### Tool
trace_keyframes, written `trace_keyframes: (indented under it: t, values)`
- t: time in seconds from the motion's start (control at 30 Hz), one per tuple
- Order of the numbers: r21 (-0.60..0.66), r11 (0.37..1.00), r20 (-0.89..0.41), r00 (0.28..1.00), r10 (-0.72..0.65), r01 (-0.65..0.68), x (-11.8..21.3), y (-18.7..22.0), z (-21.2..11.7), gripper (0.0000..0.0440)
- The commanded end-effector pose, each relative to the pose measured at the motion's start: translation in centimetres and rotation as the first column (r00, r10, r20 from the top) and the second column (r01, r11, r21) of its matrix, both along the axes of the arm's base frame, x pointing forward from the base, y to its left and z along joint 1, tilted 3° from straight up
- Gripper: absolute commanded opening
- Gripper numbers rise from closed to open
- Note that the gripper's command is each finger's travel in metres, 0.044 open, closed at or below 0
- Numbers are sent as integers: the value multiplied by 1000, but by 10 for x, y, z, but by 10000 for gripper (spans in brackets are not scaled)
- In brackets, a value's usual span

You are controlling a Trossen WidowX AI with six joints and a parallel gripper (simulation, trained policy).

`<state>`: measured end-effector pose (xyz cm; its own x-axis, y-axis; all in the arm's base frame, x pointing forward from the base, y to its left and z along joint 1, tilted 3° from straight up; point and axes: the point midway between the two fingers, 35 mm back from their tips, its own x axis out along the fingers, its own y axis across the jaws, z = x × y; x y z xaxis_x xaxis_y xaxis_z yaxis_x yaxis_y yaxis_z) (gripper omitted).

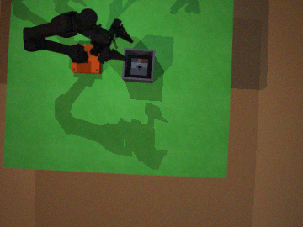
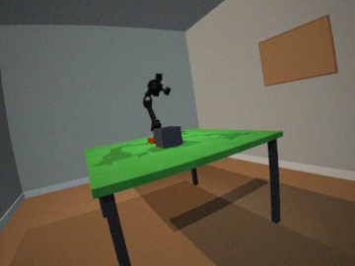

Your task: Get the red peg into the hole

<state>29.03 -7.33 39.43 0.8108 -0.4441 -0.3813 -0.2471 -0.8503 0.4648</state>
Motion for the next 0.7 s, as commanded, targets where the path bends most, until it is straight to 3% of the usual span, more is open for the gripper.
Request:
trace_keyframes:
  t: [0.0,0.33,0.67]
  values:
    - [-11,996,-63,994,88,-88,9,17,-15,440]
    - [-31,934,-233,911,339,-356,17,70,-56,440]
    - [-4,804,-430,727,535,-595,9,118,-104,440]
